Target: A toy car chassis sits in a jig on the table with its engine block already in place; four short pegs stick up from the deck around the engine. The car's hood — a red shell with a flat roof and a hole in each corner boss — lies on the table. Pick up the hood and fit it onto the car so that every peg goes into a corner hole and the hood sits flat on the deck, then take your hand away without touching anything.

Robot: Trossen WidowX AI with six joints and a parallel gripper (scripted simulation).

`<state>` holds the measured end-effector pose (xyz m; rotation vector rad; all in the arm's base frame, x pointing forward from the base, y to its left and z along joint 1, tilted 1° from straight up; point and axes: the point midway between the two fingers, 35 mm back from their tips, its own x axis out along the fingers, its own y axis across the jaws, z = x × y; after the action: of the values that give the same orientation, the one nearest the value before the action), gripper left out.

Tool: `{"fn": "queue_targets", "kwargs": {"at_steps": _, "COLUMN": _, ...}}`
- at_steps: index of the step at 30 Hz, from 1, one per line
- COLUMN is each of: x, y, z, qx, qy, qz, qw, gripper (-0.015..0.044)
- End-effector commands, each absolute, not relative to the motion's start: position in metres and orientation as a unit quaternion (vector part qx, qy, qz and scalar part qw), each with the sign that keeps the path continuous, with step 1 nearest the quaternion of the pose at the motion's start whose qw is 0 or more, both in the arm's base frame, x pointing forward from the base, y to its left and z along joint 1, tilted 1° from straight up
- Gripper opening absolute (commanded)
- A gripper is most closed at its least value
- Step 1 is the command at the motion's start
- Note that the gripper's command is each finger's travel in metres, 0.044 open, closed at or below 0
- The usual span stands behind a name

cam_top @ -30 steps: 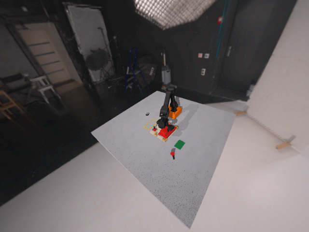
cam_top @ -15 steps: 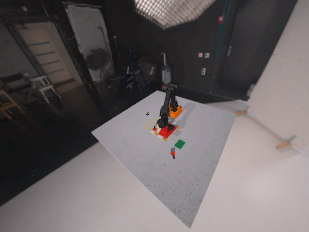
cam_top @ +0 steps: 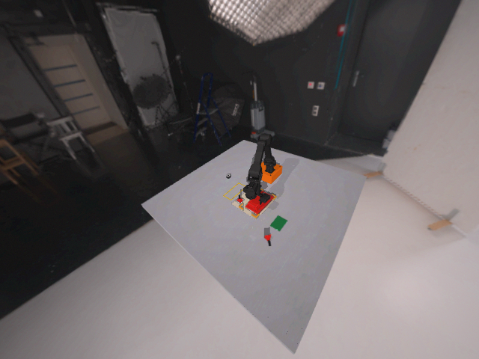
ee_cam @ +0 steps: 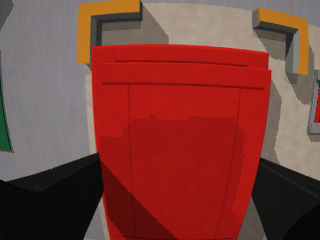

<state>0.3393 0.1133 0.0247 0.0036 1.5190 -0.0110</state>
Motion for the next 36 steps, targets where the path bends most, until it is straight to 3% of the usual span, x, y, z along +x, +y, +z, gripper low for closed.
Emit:
{"fn": "queue_targets", "kwargs": {"at_steps": 1, "x": 0.3393, "y": 0.1128, "z": 0.0214, "qx": 0.001, "qy": 0.689, "qz": -0.006, "qw": 0.724, "gripper": 0.0}}
{"fn": "queue_targets", "kwargs": {"at_steps": 26, "x": 0.3395, "y": 0.1131, "z": 0.0139, "qx": 0.001, "qy": 0.689, "qz": -0.005, "qw": 0.725, "gripper": 0.0}}
{"fn": "queue_targets", "kwargs": {"at_steps": 36, "x": 0.3393, "y": 0.1131, "z": 0.0131, "qx": 0.001, "qy": 0.689, "qz": -0.005, "qw": 0.725, "gripper": 0.0263}}
